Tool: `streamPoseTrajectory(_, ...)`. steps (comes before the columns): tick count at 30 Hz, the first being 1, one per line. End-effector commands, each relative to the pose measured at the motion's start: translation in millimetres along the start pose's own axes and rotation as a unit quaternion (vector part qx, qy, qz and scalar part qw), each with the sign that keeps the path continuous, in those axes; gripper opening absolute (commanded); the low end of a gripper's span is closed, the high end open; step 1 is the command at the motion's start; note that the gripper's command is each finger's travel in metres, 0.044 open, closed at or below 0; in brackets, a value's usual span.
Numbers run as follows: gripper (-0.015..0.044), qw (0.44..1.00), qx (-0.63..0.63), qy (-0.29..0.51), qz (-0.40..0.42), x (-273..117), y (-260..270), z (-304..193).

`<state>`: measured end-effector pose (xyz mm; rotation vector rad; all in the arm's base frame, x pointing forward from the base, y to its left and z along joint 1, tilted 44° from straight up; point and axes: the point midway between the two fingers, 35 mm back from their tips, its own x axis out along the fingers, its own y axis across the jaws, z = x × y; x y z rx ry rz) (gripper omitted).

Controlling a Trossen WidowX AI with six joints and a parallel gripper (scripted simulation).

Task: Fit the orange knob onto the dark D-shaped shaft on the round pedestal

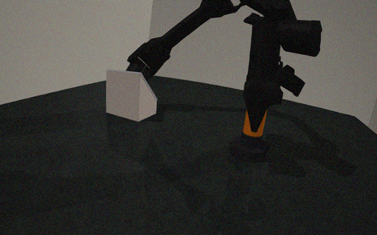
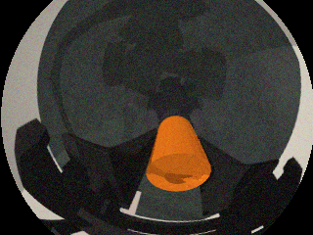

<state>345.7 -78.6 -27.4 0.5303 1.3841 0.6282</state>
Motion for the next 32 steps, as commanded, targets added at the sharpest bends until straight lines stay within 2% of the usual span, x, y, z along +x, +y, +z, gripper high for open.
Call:
streamPoseTrajectory(1, 0.0263, 1.000, 0.001, 0.000, 0.000, -0.2, -0.1, 0.1)
streamPoseTrajectory(8, 0.0440, 1.000, 0.001, 0.000, 0.000, -0.2, -0.1, 0.1)
streamPoseTrajectory(18, 0.0440, 1.000, 0.001, 0.000, 0.000, -2.3, -0.3, 0.4)
streamPoseTrajectory(25, 0.0440, 1.000, 0.001, 0.001, -0.002, -86.2, -1.6, 0.9)
streamPoseTrajectory(32, 0.0440, 1.000, 0.001, 0.001, -0.002, -94.9, -0.8, 3.3)
